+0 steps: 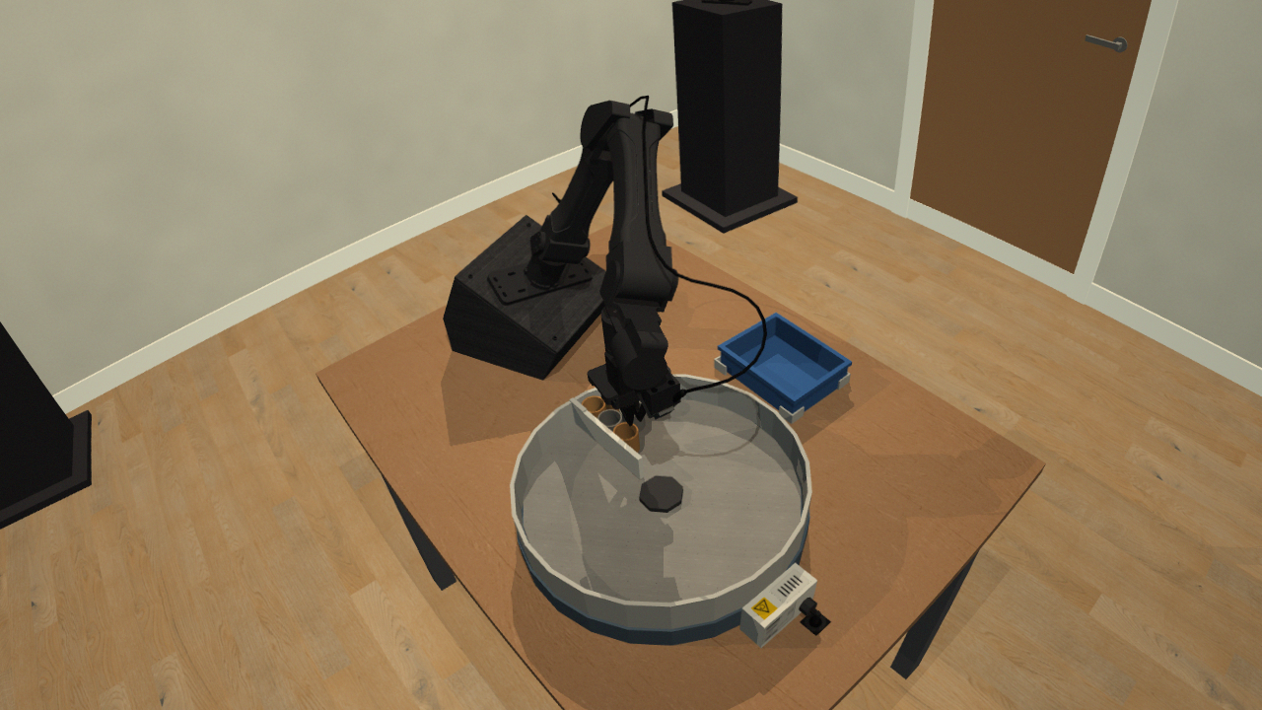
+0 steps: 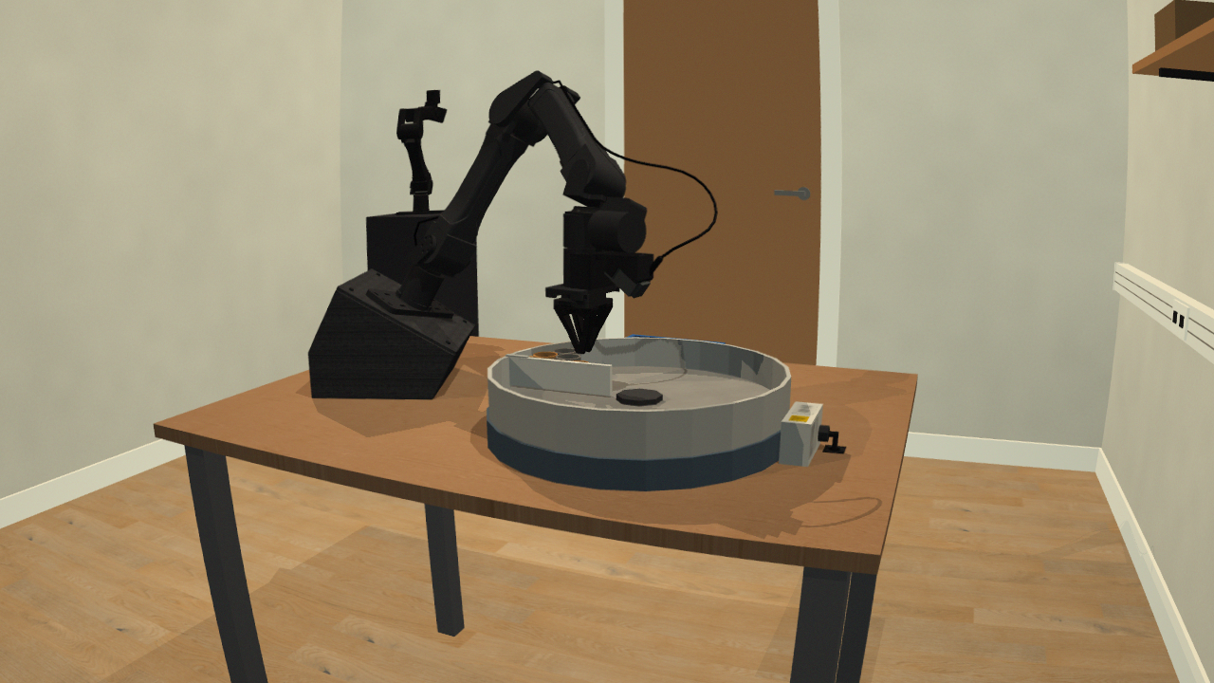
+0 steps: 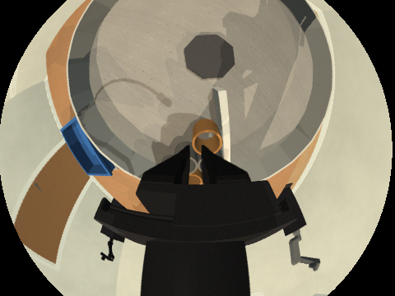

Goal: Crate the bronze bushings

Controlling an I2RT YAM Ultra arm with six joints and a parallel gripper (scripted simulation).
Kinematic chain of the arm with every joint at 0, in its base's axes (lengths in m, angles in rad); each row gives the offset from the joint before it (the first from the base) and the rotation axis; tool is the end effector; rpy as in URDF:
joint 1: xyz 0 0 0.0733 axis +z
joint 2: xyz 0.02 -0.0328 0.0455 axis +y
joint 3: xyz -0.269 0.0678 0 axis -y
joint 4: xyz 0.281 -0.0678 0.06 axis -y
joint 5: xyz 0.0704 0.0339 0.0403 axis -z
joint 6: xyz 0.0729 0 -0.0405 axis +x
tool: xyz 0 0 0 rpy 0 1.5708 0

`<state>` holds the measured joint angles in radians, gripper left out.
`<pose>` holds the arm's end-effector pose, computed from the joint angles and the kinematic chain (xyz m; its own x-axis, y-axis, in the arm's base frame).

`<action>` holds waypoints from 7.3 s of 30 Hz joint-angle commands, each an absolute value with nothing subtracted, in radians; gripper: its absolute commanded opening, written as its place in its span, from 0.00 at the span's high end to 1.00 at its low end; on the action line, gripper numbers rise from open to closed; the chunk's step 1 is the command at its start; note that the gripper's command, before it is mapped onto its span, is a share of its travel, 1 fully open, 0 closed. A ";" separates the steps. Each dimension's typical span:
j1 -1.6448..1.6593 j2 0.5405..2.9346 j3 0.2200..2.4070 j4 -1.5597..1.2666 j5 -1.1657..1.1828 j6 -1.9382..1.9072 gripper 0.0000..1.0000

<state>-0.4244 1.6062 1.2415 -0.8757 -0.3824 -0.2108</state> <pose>0.3379 -0.1216 0.2128 -0.8998 0.1935 -0.3911 0.0853 0.9570 0.2773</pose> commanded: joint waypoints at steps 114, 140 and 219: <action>-0.430 1.590 1.229 -0.829 -0.373 -0.196 0.85; -0.424 1.603 1.220 -0.815 -0.369 -0.190 0.85; -0.398 1.619 1.189 -0.739 -0.360 -0.167 0.85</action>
